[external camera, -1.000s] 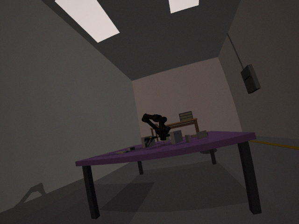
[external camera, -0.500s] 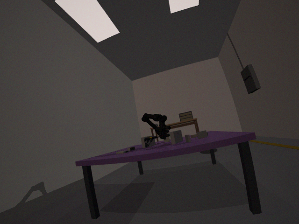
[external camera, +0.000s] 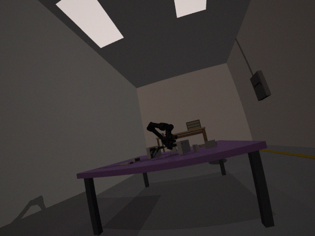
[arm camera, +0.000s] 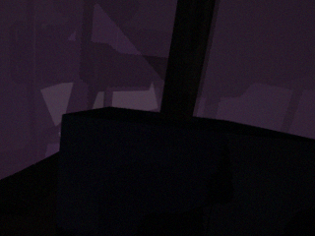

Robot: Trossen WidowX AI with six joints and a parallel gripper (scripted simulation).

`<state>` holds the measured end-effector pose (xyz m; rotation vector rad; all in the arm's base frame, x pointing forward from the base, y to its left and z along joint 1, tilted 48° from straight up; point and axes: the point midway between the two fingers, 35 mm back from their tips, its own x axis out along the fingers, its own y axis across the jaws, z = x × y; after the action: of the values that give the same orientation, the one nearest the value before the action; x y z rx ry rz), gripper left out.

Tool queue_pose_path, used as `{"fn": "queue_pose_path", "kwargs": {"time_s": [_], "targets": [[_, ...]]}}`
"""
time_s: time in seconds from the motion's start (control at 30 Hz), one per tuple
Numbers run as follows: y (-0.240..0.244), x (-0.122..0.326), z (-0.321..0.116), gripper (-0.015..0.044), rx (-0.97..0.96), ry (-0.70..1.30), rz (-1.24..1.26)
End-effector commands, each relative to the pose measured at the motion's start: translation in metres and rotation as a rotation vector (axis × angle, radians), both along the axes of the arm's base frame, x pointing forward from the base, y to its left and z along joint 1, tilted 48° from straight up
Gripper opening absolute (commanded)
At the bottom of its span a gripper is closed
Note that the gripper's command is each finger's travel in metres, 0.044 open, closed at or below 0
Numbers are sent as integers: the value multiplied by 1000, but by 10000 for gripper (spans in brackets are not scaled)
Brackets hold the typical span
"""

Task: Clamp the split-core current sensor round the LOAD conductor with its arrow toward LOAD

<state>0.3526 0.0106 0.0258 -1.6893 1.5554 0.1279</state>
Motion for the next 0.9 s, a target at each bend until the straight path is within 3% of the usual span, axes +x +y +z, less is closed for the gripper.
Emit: {"fn": "queue_pose_path", "kwargs": {"time_s": [0.0, 0.37, 0.53, 0.87], "targets": [[-1, 0, 0, 157, -4, -2, 0], [0, 1, 0, 440, 0, 3, -4], [0, 0, 0, 322, 0, 0, 0], [0, 0, 0, 256, 0, 0, 0]]}}
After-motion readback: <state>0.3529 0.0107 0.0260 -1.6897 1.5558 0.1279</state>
